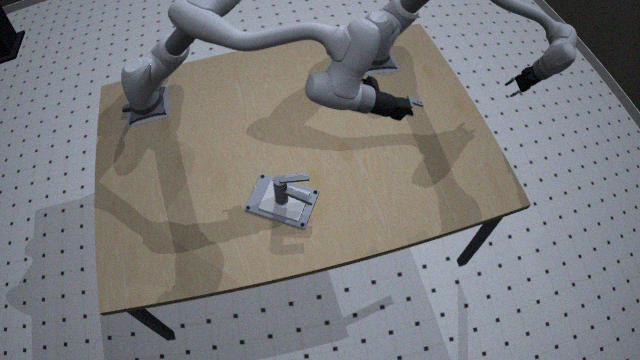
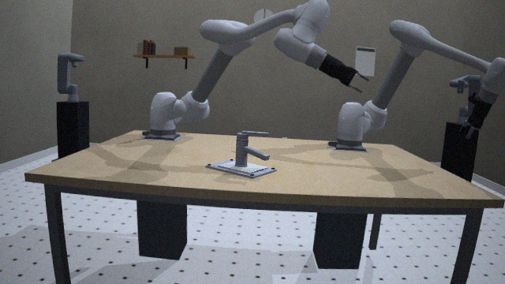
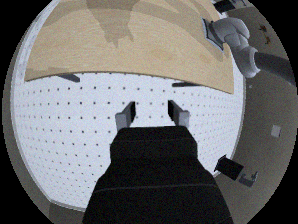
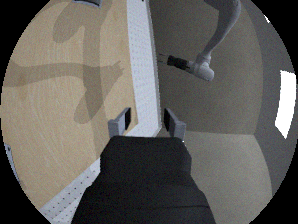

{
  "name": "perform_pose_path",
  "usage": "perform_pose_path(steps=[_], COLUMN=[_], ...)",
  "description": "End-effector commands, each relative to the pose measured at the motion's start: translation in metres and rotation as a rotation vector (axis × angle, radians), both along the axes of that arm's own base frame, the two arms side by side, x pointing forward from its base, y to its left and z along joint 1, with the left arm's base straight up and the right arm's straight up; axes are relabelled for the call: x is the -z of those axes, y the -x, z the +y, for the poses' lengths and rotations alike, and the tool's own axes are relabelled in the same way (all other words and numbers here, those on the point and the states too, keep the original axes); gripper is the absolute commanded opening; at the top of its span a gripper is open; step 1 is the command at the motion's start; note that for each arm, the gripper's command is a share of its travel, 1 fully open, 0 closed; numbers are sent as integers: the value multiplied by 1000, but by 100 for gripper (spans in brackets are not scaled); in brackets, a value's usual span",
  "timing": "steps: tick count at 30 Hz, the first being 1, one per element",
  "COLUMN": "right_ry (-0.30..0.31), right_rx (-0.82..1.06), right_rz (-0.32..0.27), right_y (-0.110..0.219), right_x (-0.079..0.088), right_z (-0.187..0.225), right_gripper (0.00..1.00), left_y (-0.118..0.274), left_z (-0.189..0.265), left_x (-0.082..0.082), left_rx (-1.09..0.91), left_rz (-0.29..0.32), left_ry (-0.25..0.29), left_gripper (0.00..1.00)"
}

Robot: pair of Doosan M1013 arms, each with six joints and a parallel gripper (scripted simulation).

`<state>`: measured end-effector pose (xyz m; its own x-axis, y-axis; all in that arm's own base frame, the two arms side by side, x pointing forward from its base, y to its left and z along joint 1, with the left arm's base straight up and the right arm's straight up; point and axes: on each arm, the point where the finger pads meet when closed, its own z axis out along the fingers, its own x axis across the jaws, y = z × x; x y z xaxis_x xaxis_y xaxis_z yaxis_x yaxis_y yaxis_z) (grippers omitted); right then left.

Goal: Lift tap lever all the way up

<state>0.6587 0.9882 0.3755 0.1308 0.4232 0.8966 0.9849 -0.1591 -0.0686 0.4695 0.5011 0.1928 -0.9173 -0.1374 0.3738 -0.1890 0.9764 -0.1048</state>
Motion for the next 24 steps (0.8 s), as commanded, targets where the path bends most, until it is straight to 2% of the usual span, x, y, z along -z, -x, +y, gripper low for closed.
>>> perform_pose_path(steps=[1, 3, 5, 6, 12, 19, 20, 22, 23, 24], right_ry=[-2, -2, -2, -2, -2, -2, -2, -2, -2, -2], right_rx=[0, 0, 0, 0, 0, 0, 0, 0, 0, 0], right_rz=[-1, -1, -1, -1, -1, -1, -1, -1, -1, -1], right_y=[0, 0, 0, 0, 0, 0, 0, 0, 0, 0], right_x=[-2, -2, -2, -2, -2, -2, -2, -2, -2, -2], right_z=[0, 0, 0, 0, 0, 0, 0, 0, 0, 0], right_gripper=[100, 100, 100, 100, 100, 100, 100, 100, 100, 100], left_y=[69, 102, 102, 150, 241, 347, 362, 362, 404, 413], left_z=[13, 14, 14, 17, 3, -36, -43, -43, -62, -69], left_x=[5, 8, 8, 11, 18, 25, 26, 26, 28, 29], left_rx=[-2, -6, -6, -8, -23, -43, -46, -46, -48, -51], left_rz=[1, -5, -5, -10, -57, -148, -162, -162, -177, -192], left_ry=[87, 134, 134, 157, 294, 429, 445, 445, 460, 475], left_gripper=[100, 100, 100, 100, 100, 100, 100, 100, 100, 100])
